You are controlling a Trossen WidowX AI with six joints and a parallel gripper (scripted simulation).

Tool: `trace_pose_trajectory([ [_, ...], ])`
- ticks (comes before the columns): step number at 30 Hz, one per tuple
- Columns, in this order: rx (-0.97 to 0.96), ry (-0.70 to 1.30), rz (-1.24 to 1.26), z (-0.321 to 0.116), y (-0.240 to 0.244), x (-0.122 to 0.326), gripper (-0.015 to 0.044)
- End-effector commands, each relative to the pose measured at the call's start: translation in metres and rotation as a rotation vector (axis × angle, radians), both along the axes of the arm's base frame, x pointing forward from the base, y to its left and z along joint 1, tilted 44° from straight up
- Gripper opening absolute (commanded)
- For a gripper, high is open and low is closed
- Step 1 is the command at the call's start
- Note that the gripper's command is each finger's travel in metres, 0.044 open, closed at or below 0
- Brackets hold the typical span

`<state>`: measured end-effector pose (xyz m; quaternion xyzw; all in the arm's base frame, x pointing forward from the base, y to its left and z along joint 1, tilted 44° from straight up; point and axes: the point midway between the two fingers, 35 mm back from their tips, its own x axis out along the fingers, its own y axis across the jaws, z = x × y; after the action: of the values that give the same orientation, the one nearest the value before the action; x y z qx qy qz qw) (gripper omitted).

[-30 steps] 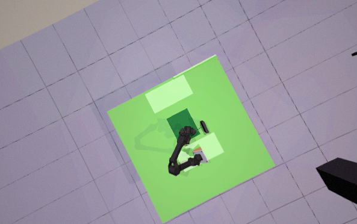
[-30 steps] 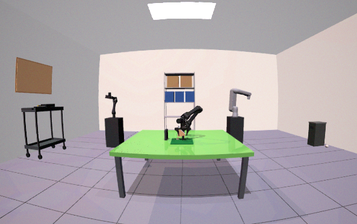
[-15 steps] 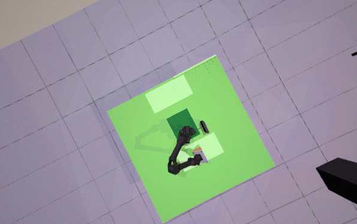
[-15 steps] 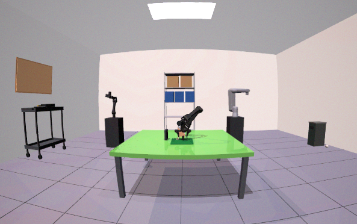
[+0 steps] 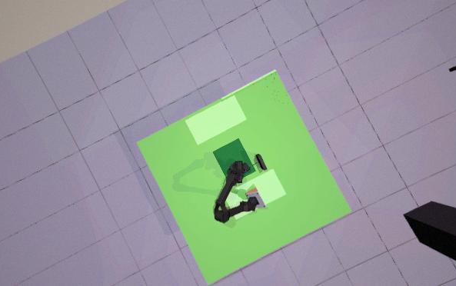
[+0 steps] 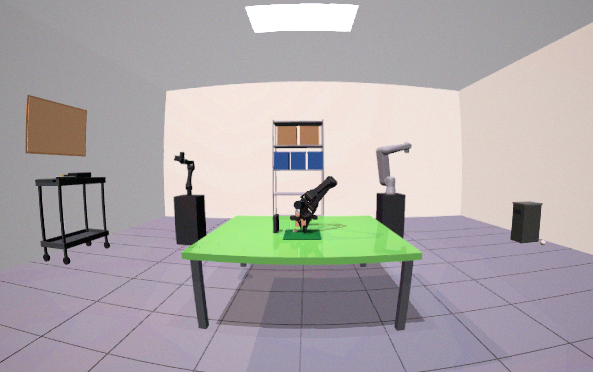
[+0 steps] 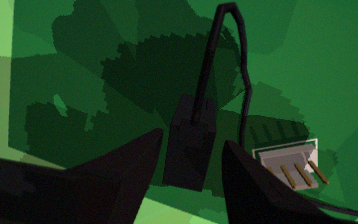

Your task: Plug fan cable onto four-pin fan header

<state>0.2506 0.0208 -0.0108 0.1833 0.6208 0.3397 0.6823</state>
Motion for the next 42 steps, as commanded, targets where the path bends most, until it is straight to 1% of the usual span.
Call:
trace_pose_trajectory([
  [1, 0.000, 0.000, 0.001, 0.000, 0.000, 0.000, 0.0072],
  [3, 0.000, 0.000, 0.001, 0.000, 0.000, 0.000, 0.0020],
  [6, 0.000, 0.000, 0.001, 0.000, 0.000, 0.000, 0.0000],
  [8, 0.000, 0.000, 0.000, 0.008, -0.008, 0.001, 0.0000],
  [11, 0.003, 0.003, -0.003, 0.034, -0.033, 0.000, 0.0000],
  [17, 0.004, 0.018, -0.019, 0.034, -0.036, 0.001, 0.0000],
  [42, -0.001, 0.605, -0.633, 0.004, -0.066, 0.005, 0.0000],
])
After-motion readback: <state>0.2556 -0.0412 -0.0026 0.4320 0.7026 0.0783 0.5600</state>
